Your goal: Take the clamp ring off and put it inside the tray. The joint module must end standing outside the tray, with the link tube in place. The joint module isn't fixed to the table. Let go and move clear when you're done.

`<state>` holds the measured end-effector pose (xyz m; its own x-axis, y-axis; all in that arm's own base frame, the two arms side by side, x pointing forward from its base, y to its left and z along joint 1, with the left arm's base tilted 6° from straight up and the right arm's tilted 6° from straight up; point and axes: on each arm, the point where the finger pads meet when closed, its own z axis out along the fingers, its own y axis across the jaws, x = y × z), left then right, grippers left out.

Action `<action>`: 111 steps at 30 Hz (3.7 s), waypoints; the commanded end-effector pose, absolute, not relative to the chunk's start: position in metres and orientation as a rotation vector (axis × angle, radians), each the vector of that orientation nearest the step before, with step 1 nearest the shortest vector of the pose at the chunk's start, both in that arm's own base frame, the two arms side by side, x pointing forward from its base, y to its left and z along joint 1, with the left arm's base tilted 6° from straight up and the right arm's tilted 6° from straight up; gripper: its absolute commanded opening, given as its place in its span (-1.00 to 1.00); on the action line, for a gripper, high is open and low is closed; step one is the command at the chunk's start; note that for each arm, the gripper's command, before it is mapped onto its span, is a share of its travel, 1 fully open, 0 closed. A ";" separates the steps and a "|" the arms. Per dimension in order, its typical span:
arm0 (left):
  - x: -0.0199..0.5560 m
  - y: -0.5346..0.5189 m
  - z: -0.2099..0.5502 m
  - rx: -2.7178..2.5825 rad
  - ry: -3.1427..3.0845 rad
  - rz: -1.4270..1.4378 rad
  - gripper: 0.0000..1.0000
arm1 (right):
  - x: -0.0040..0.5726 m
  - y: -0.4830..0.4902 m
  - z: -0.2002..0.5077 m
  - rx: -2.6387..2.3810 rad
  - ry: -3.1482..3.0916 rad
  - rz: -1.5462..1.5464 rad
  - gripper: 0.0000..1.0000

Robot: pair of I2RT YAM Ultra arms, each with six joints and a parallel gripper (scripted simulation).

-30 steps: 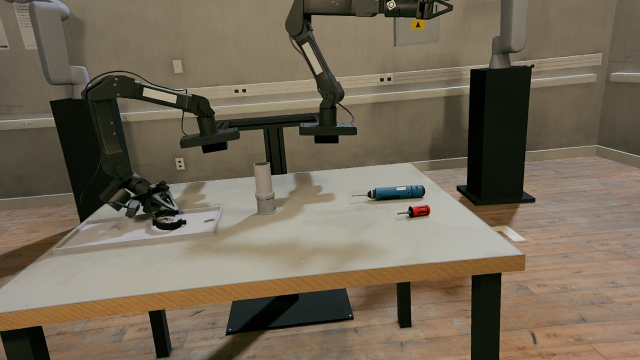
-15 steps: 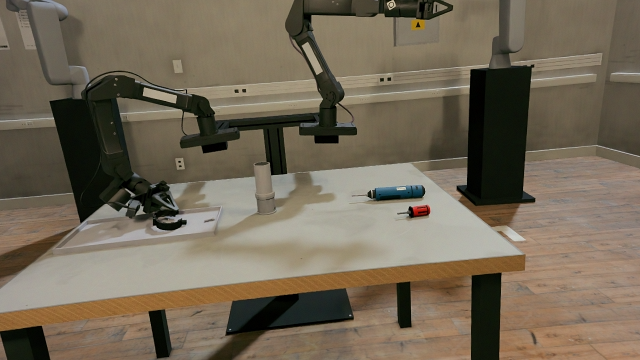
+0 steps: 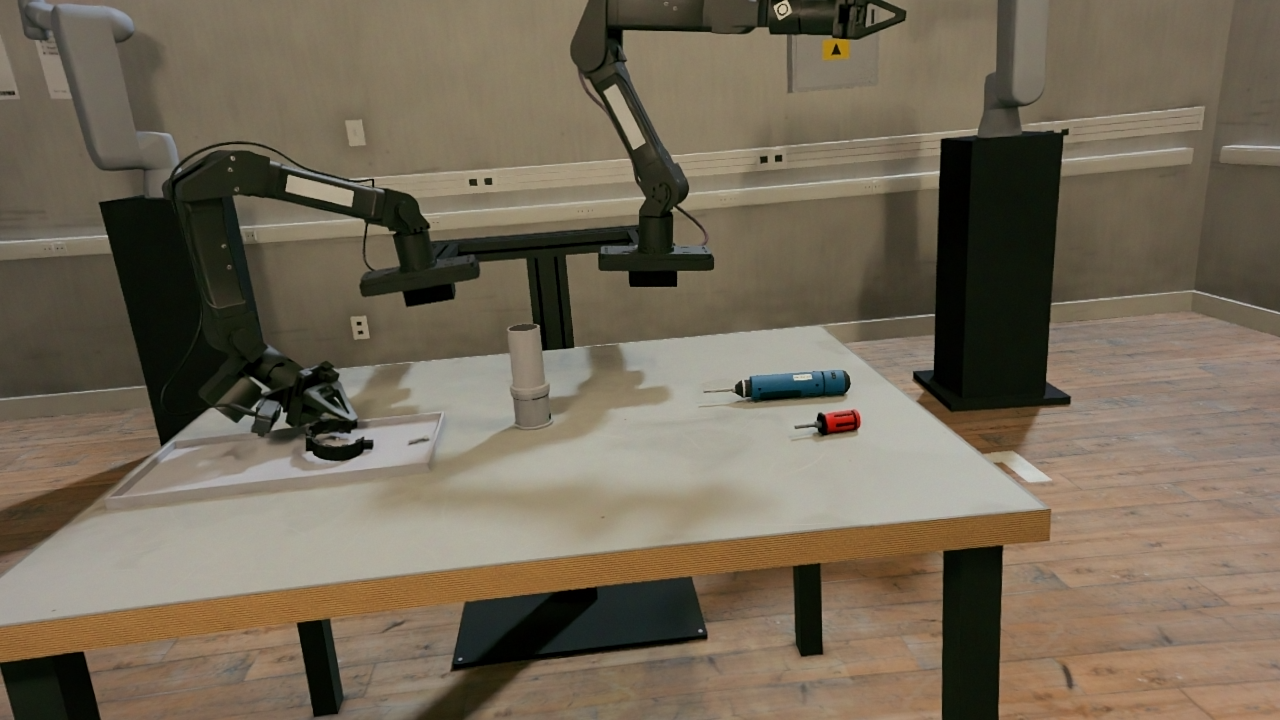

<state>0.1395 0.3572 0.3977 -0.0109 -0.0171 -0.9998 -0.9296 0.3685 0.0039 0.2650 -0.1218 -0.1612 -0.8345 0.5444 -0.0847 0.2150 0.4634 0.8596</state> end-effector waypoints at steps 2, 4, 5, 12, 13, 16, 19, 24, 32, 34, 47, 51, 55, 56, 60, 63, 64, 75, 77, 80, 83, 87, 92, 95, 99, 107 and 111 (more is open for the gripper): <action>0.134 0.351 0.426 -0.918 1.320 0.946 -0.60 | 0.269 -0.117 -0.160 0.618 2.354 1.331 -0.87; 0.134 0.351 0.426 -0.918 1.320 0.946 -0.60 | 0.268 -0.116 -0.160 0.622 2.353 1.335 -0.87; 0.134 0.351 0.426 -0.918 1.320 0.946 -0.60 | 0.267 -0.115 -0.160 0.625 2.353 1.340 -0.87; 0.134 0.351 0.426 -0.918 1.320 0.946 -0.60 | 0.266 -0.114 -0.160 0.627 2.352 1.342 -0.87; 0.134 0.351 0.426 -0.918 1.320 0.946 -0.60 | 0.266 -0.114 -0.160 0.627 2.352 1.342 -0.87; 0.134 0.351 0.426 -0.918 1.320 0.946 -0.60 | 0.266 -0.114 -0.160 0.627 2.352 1.342 -0.87; 0.134 0.351 0.426 -0.918 1.320 0.946 -0.60 | 0.266 -0.114 -0.160 0.627 2.352 1.342 -0.87; 0.134 0.351 0.426 -0.918 1.320 0.946 -0.60 | 0.264 -0.111 -0.161 0.635 2.351 1.352 -0.87; 0.134 0.351 0.426 -0.918 1.320 0.946 -0.60 | 0.264 -0.111 -0.161 0.635 2.351 1.352 -0.87; 0.134 0.351 0.426 -0.918 1.320 0.946 -0.60 | 0.264 -0.111 -0.161 0.635 2.351 1.352 -0.87; 0.134 0.351 0.426 -0.918 1.320 0.946 -0.60 | 0.267 -0.116 -0.161 0.623 2.349 1.333 -0.87; 0.134 0.351 0.426 -0.918 1.320 0.946 -0.60 | 0.267 -0.116 -0.161 0.623 2.349 1.333 -0.87; 0.134 0.351 0.426 -0.918 1.320 0.946 -0.60 | 0.267 -0.116 -0.161 0.623 2.349 1.333 -0.83; 0.134 0.351 0.426 -0.918 1.320 0.946 -0.60 | 0.267 -0.116 -0.161 0.623 2.349 1.333 -0.83; 0.134 0.351 0.426 -0.918 1.320 0.946 -0.60 | 0.267 -0.116 -0.161 0.623 2.349 1.333 -0.83; 0.134 0.351 0.426 -0.918 1.320 0.946 -0.60 | 0.267 -0.116 -0.161 0.623 2.349 1.333 -0.83; 0.134 0.351 0.426 -0.918 1.320 0.946 -0.60 | 0.267 -0.116 -0.161 0.623 2.349 1.333 -0.83; 0.134 0.351 0.426 -0.918 1.320 0.946 -0.60 | 0.267 -0.116 -0.161 0.623 2.349 1.333 -0.78; 0.134 0.351 0.426 -0.918 1.320 0.946 -0.60 | 0.267 -0.116 -0.161 0.623 2.349 1.333 -0.78; 0.134 0.351 0.426 -0.918 1.320 0.946 -0.60 | 0.267 -0.116 -0.161 0.623 2.349 1.333 -0.78; 0.134 0.351 0.426 -0.918 1.320 0.946 -0.60 | 0.267 -0.116 -0.161 0.623 2.349 1.333 -0.78; 0.134 0.351 0.426 -0.918 1.320 0.946 -0.60 | 0.267 -0.116 -0.161 0.623 2.349 1.333 -0.78; 0.134 0.351 0.426 -0.918 1.320 0.946 -0.60 | 0.267 -0.114 -0.159 0.623 2.350 1.335 -0.73; 0.134 0.351 0.426 -0.918 1.320 0.946 -0.60 | 0.267 -0.114 -0.159 0.623 2.350 1.335 -0.73; 0.134 0.351 0.426 -0.918 1.320 0.946 -0.60 | 0.267 -0.114 -0.159 0.623 2.350 1.335 -0.73; 0.134 0.351 0.426 -0.918 1.320 0.946 -0.60 | 0.268 -0.115 -0.157 0.620 2.351 1.331 -0.69; 0.134 0.351 0.426 -0.918 1.320 0.946 -0.60 | 0.270 -0.117 -0.154 0.615 2.350 1.320 -0.69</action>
